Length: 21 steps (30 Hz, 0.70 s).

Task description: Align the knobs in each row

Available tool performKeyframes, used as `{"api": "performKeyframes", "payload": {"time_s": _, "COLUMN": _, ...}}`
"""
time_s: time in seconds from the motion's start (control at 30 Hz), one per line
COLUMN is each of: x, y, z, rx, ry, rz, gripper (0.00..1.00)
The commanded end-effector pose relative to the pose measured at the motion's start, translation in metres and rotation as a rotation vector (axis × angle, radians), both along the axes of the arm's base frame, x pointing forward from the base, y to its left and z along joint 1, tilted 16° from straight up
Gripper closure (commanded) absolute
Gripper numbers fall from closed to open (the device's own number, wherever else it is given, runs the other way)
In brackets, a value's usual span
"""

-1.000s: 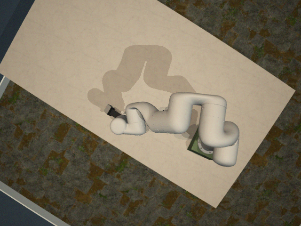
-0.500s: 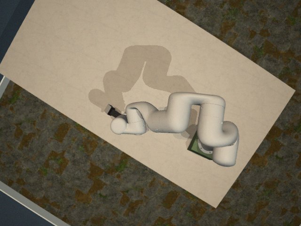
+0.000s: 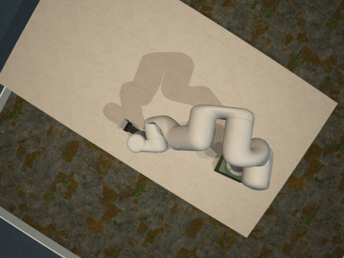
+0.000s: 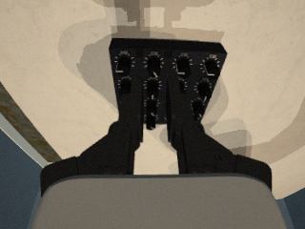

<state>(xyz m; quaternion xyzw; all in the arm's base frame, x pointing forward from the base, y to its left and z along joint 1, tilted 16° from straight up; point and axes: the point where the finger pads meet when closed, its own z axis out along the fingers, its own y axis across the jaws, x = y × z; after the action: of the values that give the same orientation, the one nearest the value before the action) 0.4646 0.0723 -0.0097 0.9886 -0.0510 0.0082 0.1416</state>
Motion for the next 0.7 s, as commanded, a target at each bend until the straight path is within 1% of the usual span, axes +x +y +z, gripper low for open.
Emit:
{"api": "performKeyframes", "payload": {"time_s": 0.0, "x": 0.002, "y": 0.0, "z": -0.004, "rx": 0.002, "ry": -0.004, "rz": 0.001, "gripper": 0.81}}
{"api": "performKeyframes", "payload": {"time_s": 0.67, "x": 0.002, "y": -0.004, "z": -0.017, "rx": 0.002, "ry": -0.004, "rz": 0.001, "gripper": 0.81}}
